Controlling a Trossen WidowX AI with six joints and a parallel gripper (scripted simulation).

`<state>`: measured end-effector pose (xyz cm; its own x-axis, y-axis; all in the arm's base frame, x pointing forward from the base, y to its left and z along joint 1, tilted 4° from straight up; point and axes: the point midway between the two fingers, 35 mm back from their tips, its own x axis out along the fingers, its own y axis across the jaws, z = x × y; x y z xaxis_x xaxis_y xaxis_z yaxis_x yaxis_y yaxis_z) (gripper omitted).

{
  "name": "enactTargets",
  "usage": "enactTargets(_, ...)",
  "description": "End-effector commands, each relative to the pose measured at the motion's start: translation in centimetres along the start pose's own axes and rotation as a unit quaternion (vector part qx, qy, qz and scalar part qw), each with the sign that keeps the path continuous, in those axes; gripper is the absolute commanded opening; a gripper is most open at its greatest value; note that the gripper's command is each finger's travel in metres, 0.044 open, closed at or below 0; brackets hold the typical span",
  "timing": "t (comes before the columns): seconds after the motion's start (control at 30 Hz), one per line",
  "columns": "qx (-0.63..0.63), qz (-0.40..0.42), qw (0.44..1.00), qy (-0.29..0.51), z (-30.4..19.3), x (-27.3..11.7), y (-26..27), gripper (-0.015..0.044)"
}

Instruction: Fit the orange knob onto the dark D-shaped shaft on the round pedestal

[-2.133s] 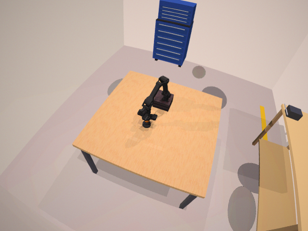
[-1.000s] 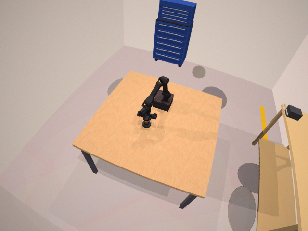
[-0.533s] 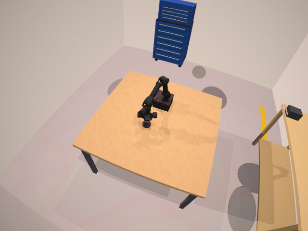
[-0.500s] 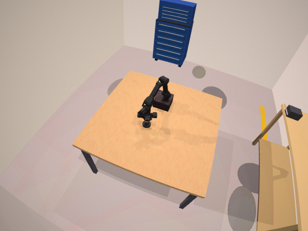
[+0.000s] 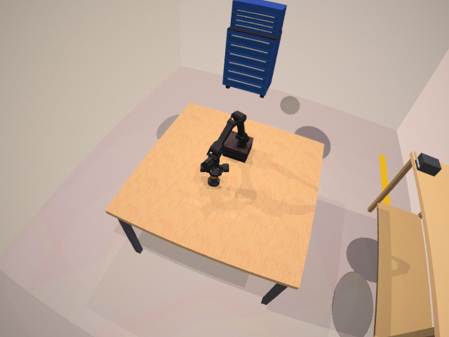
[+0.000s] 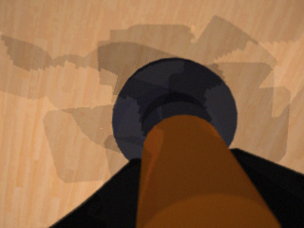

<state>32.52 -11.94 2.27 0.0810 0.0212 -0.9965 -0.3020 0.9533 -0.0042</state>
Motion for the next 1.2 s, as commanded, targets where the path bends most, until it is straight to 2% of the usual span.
enactTargets(0.0, -0.003, 0.000, 1.000, -0.001, 0.04, 0.06, 0.00, 0.0000)
enactTargets(0.53, -0.003, 0.000, 1.000, -0.001, 0.10, -0.45, -0.01, 0.0000)
enactTargets(0.77, -0.102, 0.000, 0.995, -0.001, 0.04, -0.32, -0.02, 0.0000)
enactTargets(1.17, -0.107, 0.000, 0.994, -0.001, 0.12, 0.03, -0.06, 0.0000)
